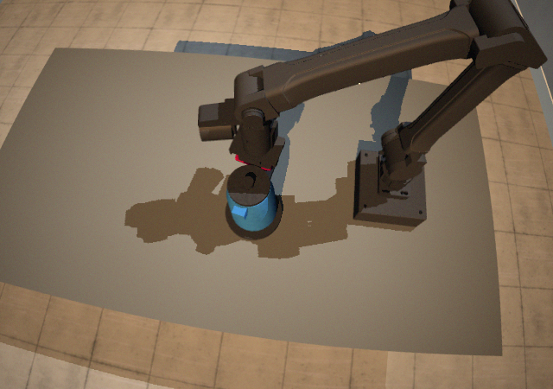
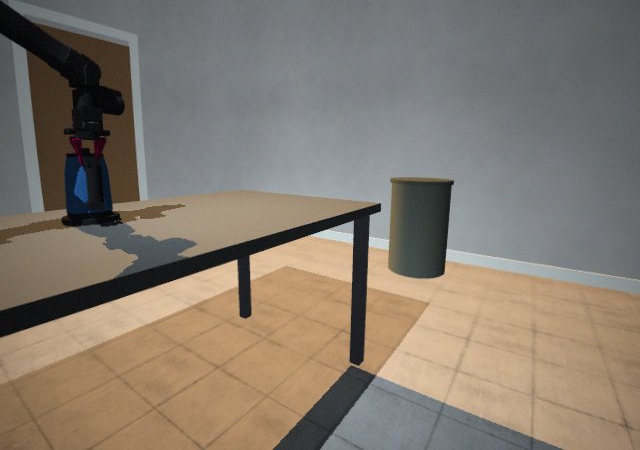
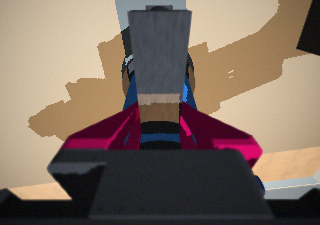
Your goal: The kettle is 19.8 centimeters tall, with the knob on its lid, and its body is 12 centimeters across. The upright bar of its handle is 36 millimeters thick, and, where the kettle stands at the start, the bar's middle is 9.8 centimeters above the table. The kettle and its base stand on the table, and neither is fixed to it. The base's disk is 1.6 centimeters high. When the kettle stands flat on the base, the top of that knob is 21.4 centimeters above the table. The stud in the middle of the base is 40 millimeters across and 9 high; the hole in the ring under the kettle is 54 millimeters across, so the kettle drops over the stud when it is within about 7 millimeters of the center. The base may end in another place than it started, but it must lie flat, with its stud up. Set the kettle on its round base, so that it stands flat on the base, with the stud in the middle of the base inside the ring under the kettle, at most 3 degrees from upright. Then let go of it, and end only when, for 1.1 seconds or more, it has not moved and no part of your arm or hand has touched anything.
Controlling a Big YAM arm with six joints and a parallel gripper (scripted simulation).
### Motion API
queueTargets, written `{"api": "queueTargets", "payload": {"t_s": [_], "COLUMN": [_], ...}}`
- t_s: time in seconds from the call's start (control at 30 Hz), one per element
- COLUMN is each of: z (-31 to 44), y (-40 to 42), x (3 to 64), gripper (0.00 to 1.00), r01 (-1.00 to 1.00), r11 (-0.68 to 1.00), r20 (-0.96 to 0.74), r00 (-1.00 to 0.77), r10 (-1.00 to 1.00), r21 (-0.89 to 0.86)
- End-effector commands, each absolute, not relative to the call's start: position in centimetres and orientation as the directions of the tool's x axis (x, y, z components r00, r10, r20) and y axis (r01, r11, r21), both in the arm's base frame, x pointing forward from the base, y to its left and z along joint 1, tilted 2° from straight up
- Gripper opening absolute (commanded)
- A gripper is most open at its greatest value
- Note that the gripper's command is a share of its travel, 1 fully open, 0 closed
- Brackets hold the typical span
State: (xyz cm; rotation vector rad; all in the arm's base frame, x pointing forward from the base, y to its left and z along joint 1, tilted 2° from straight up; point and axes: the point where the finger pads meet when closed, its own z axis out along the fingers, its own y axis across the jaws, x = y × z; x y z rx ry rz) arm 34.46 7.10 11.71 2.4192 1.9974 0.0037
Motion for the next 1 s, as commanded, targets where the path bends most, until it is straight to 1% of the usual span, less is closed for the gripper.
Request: {"api": "queueTargets", "payload": {"t_s": [0.0, 0.9, 0.93, 0.97], "z": [13.72, 12.96, 12.96, 12.97], "y": [7.44, 7.41, 7.41, 7.4], "x": [35.99, 35.83, 35.83, 35.83], "gripper": [0.0, 0.0, 0.74, 0.74], "r01": [0.978, 0.979, 0.979, 0.979], "r11": [-0.193, -0.193, -0.193, -0.193], "r20": [0.031, 0.026, 0.026, 0.025], "r00": [0.191, 0.192, 0.192, 0.191], "r10": [0.981, 0.981, 0.981, 0.981], "r21": [0.074, 0.061, 0.061, 0.062]}}
